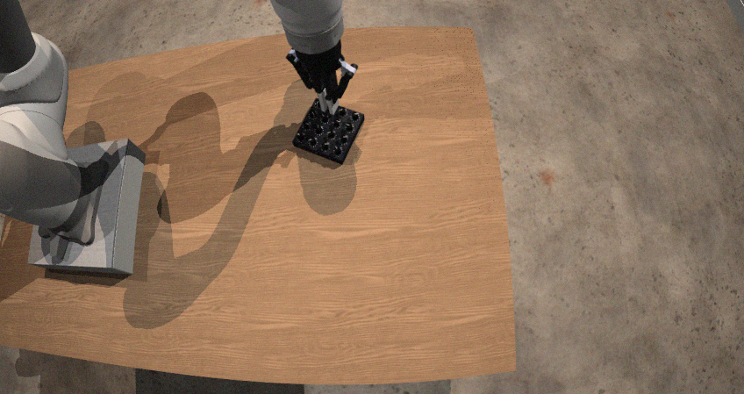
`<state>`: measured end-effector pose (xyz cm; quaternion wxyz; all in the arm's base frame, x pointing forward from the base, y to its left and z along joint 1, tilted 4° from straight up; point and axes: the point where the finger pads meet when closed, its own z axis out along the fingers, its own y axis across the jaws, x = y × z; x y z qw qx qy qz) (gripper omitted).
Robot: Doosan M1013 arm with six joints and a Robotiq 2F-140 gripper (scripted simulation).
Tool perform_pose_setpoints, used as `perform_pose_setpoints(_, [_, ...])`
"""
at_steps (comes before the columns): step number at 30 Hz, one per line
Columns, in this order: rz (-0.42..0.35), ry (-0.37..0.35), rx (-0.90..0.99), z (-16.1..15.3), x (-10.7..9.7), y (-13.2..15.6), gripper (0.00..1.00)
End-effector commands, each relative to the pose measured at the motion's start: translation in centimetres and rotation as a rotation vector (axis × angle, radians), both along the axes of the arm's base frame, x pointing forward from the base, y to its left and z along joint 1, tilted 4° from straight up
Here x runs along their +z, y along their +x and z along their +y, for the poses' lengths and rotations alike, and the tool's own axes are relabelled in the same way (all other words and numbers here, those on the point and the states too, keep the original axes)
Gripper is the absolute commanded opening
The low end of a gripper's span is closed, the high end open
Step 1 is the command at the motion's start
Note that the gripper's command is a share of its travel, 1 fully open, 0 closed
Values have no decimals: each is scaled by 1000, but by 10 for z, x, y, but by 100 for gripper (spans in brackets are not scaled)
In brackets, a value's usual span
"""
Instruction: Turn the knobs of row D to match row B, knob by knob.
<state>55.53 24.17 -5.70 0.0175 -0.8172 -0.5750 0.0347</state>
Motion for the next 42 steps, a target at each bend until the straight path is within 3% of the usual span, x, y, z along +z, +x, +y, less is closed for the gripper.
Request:
perform_pose_setpoints(1, [0,0,0,0,0,0,5])
perform_pose_setpoints(27, [-1,-9,-120,0,0,0,5])
perform_pose_setpoints(42, [-5,-30,-396,0,0,0,5])
